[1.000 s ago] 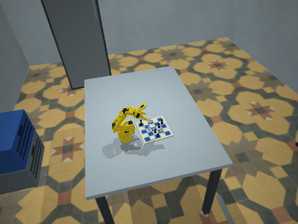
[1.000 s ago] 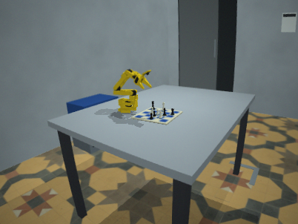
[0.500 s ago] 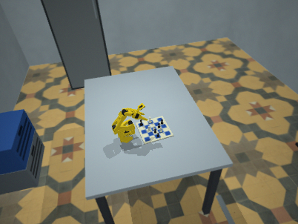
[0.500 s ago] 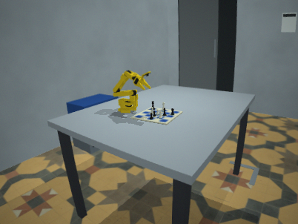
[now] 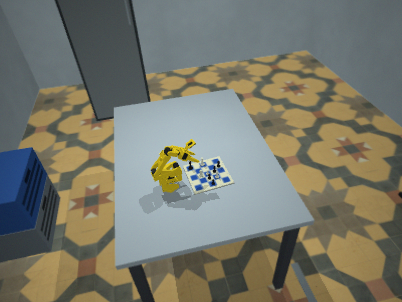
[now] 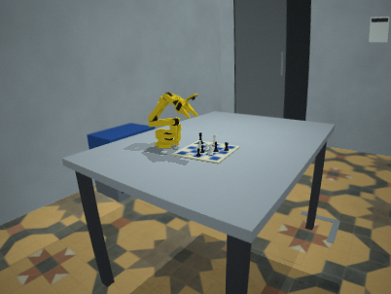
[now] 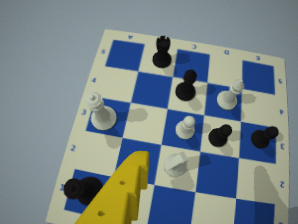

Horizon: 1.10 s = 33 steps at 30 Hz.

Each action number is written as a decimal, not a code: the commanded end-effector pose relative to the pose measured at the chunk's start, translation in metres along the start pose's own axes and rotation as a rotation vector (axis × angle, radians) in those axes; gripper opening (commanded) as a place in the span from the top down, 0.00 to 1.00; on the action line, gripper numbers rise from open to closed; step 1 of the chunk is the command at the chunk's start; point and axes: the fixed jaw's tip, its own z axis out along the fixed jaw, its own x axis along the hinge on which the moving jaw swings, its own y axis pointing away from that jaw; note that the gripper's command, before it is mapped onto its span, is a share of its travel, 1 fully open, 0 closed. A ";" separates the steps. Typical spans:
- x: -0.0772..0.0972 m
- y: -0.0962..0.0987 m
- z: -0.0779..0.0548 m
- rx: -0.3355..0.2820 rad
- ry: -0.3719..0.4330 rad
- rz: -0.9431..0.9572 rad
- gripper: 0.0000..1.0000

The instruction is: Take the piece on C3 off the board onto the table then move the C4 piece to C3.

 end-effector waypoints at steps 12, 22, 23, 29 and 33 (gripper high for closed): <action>0.005 -0.004 0.003 0.022 0.056 0.010 0.62; 0.014 -0.057 0.014 0.267 0.396 0.258 0.81; 0.016 -0.064 0.015 0.292 0.437 0.296 0.84; 0.028 -0.091 0.018 0.370 0.581 0.443 0.92; 0.039 -0.108 0.018 0.411 0.671 0.548 0.98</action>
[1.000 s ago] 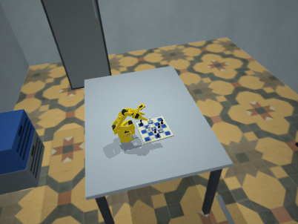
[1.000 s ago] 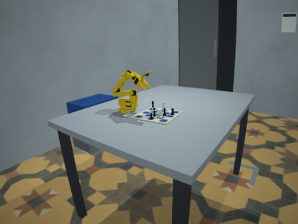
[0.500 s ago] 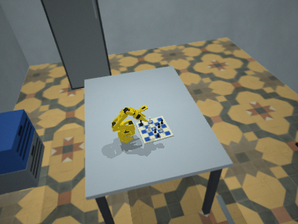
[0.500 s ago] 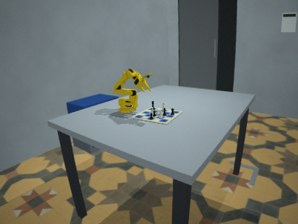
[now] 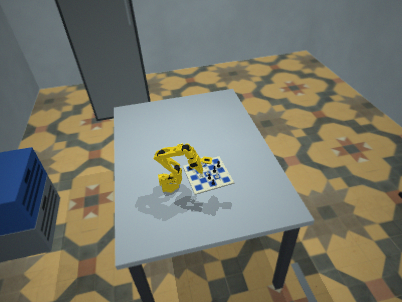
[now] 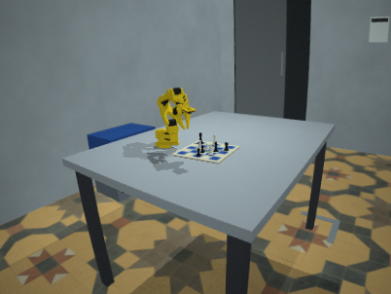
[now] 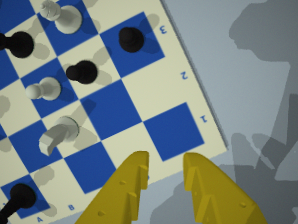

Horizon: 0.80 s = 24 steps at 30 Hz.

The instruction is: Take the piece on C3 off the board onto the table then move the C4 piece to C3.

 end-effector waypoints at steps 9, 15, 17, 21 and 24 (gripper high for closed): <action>-0.002 -0.020 0.014 0.035 0.161 0.094 1.00; -0.001 -0.020 0.014 0.036 0.161 0.096 1.00; -0.001 -0.021 0.014 0.037 0.161 0.099 1.00; 0.001 -0.021 0.015 0.039 0.161 0.103 1.00; 0.001 -0.022 0.015 0.039 0.161 0.103 1.00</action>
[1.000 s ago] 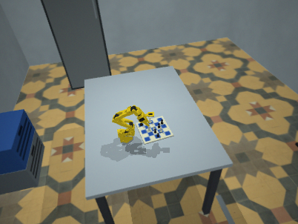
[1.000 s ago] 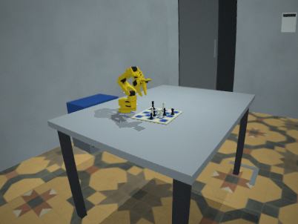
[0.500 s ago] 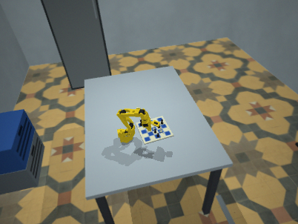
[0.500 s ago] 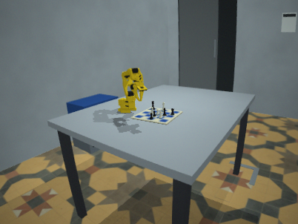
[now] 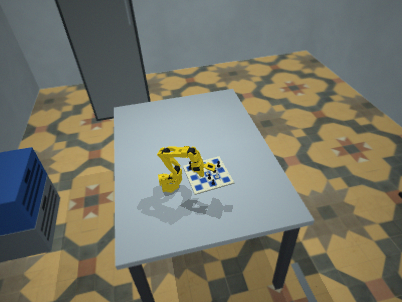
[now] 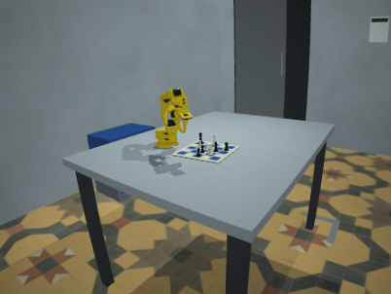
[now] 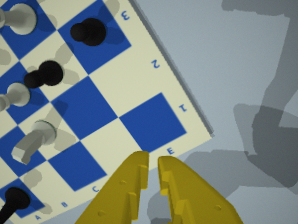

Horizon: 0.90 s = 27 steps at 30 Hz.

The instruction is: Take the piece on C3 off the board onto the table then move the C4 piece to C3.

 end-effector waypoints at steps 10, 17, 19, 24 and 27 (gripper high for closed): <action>0.003 -0.002 0.002 0.002 0.006 0.003 1.00; 0.003 -0.002 0.002 0.002 0.006 0.003 1.00; 0.004 -0.002 0.003 0.002 0.006 0.003 1.00; 0.004 -0.002 0.005 0.002 0.006 0.003 1.00; 0.005 -0.002 0.009 0.002 0.006 0.003 1.00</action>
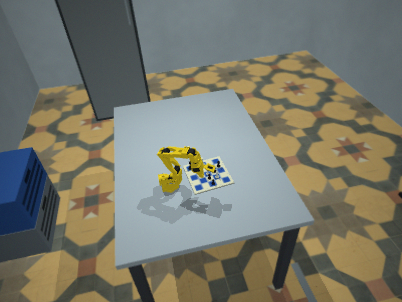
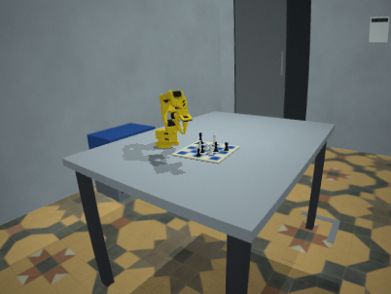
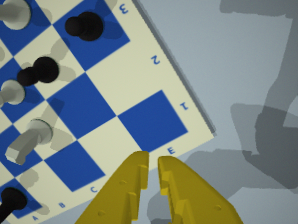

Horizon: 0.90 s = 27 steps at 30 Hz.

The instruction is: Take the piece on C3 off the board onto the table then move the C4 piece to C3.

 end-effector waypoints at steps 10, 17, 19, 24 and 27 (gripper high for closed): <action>0.009 -0.001 0.034 0.002 -0.010 0.003 1.00; 0.013 -0.001 0.050 0.002 -0.010 0.003 1.00; 0.015 -0.001 0.055 0.002 -0.009 0.003 1.00; 0.017 -0.001 0.063 0.002 -0.009 0.003 1.00; 0.017 -0.001 0.064 0.002 -0.009 0.003 1.00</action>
